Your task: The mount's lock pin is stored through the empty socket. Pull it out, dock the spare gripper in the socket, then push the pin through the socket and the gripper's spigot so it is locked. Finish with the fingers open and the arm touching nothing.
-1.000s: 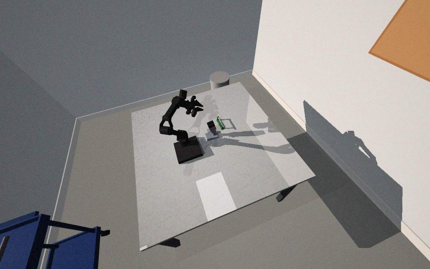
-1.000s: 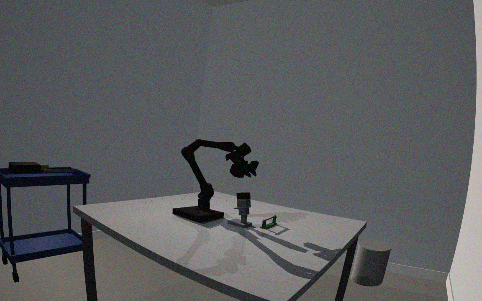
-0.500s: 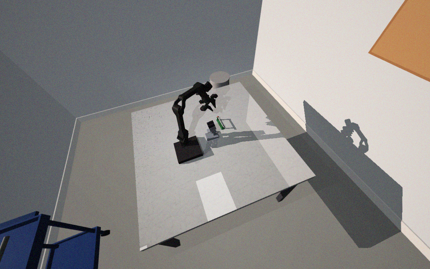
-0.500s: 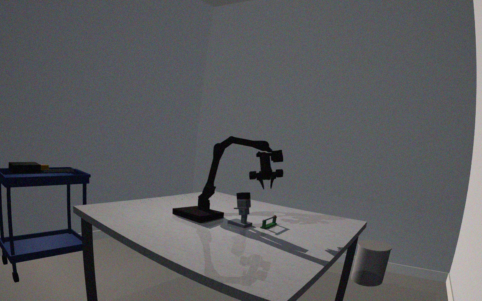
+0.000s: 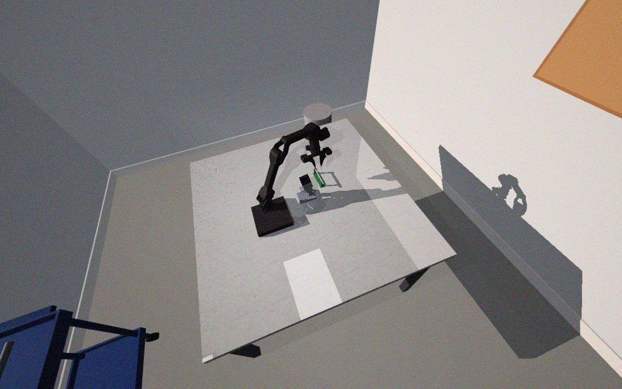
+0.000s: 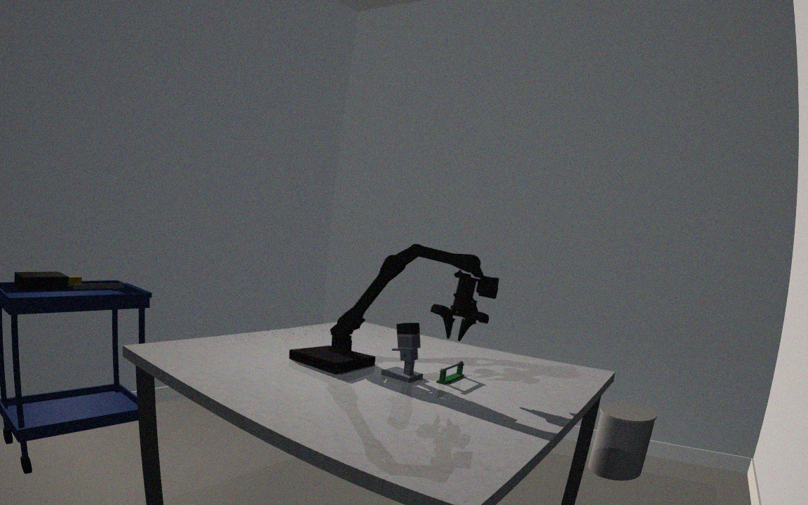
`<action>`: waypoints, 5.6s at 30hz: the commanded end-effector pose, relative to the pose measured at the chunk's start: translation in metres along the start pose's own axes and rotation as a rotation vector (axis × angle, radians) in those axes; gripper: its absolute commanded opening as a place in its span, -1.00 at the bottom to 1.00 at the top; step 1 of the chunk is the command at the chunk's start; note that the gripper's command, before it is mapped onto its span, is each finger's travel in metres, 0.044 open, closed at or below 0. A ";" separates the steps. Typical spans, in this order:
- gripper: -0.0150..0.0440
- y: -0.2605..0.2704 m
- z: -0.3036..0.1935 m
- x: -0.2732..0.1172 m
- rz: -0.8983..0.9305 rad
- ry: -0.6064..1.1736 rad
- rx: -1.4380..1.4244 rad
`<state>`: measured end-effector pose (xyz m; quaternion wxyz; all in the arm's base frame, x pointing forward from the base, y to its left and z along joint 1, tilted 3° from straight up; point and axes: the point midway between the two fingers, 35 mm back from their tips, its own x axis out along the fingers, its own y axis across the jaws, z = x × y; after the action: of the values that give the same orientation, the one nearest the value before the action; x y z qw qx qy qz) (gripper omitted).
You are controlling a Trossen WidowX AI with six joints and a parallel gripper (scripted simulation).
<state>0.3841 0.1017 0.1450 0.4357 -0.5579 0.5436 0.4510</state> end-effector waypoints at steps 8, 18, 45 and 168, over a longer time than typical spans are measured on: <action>0.12 -0.005 0.015 0.044 0.000 -0.008 0.007; 0.12 -0.005 0.022 0.071 0.000 -0.008 0.007; 0.12 -0.005 0.031 0.113 0.000 -0.008 0.007; -0.49 0.099 0.038 0.085 0.022 -0.013 0.053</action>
<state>0.2845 0.1194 0.0528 0.4494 -0.5380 0.5594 0.4424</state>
